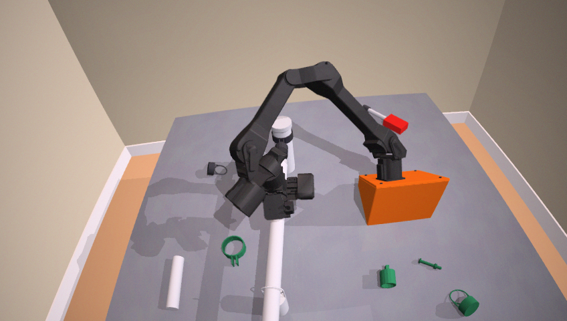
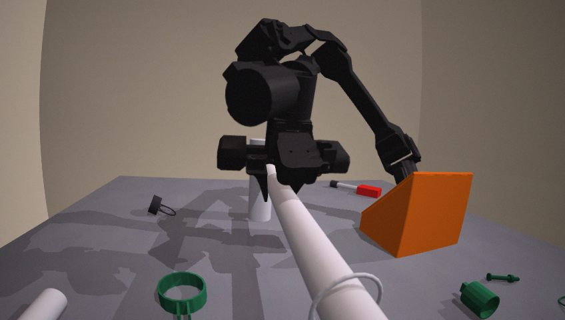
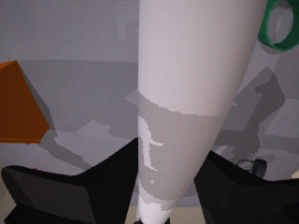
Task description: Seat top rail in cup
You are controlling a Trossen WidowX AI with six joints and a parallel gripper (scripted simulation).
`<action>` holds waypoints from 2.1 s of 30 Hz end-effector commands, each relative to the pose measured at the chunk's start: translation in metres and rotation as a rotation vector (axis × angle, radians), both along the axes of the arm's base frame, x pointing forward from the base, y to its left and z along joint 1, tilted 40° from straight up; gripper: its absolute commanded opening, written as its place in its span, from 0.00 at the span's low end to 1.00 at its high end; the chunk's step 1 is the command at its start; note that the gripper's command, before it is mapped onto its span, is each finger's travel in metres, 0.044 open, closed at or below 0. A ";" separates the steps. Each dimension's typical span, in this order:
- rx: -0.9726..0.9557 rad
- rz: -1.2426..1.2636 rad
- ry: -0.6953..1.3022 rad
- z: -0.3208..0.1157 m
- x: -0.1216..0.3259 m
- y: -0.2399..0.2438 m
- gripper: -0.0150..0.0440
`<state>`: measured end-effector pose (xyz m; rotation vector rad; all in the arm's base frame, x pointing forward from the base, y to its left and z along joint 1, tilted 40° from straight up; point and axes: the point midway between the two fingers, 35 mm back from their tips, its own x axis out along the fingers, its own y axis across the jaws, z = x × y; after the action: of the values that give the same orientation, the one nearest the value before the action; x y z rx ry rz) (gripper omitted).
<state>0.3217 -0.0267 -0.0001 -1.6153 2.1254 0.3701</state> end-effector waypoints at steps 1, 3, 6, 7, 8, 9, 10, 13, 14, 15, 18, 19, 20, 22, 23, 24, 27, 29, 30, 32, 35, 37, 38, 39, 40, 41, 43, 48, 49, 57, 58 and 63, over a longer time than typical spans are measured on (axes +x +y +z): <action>0.002 0.002 0.000 0.000 0.000 0.000 0.25; 0.002 0.002 0.000 0.000 0.000 0.000 0.25; 0.002 0.002 0.000 0.001 0.001 0.001 0.25; 0.002 0.002 0.000 0.002 0.001 0.001 0.25; 0.002 0.002 0.000 0.002 0.001 0.001 0.25; 0.002 0.002 0.000 0.003 0.002 0.001 0.25; 0.002 0.002 0.000 0.004 0.002 0.001 0.25; 0.002 0.002 0.000 0.006 0.002 0.001 0.25; 0.002 0.002 0.000 0.007 0.003 0.001 0.25; 0.002 0.002 0.000 0.007 0.003 0.001 0.25; 0.002 0.002 0.000 0.009 0.004 0.001 0.25; 0.002 0.002 0.000 0.010 0.004 0.001 0.25; 0.002 0.002 0.000 0.010 0.004 0.001 0.25; 0.002 0.002 0.000 0.011 0.004 0.000 0.25; 0.002 0.002 0.000 0.011 0.004 0.000 0.25; 0.002 0.002 0.000 0.012 0.004 -0.001 0.25; 0.002 0.001 0.002 0.013 0.002 -0.004 0.25; 0.001 0.001 0.003 0.015 0.001 -0.006 0.25; 0.001 0.000 0.004 0.015 0.001 -0.007 0.25; 0.001 0.000 0.005 0.017 0.000 -0.010 0.25; 0.001 -0.001 0.008 0.019 -0.002 -0.014 0.25; 0.000 -0.002 0.009 0.020 -0.003 -0.015 0.25; 0.000 -0.002 0.009 0.020 -0.003 -0.016 0.25; 0.000 -0.002 0.009 0.020 -0.003 -0.016 0.25; 0.000 -0.002 0.009 0.020 -0.003 -0.016 0.25; 0.000 -0.002 0.009 0.020 -0.003 -0.016 0.25; 0.000 -0.002 0.009 0.020 -0.003 -0.016 0.25; 0.000 -0.002 0.009 0.020 -0.003 -0.016 0.25; 0.000 -0.002 0.009 0.020 -0.003 -0.016 0.25; 0.000 -0.002 0.009 0.020 -0.003 -0.016 0.25; 0.000 -0.002 0.009 0.020 -0.003 -0.016 0.25; 0.000 -0.002 0.009 0.020 -0.003 -0.016 0.25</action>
<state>0.3176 -0.0394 0.0123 -1.5968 2.1340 0.3856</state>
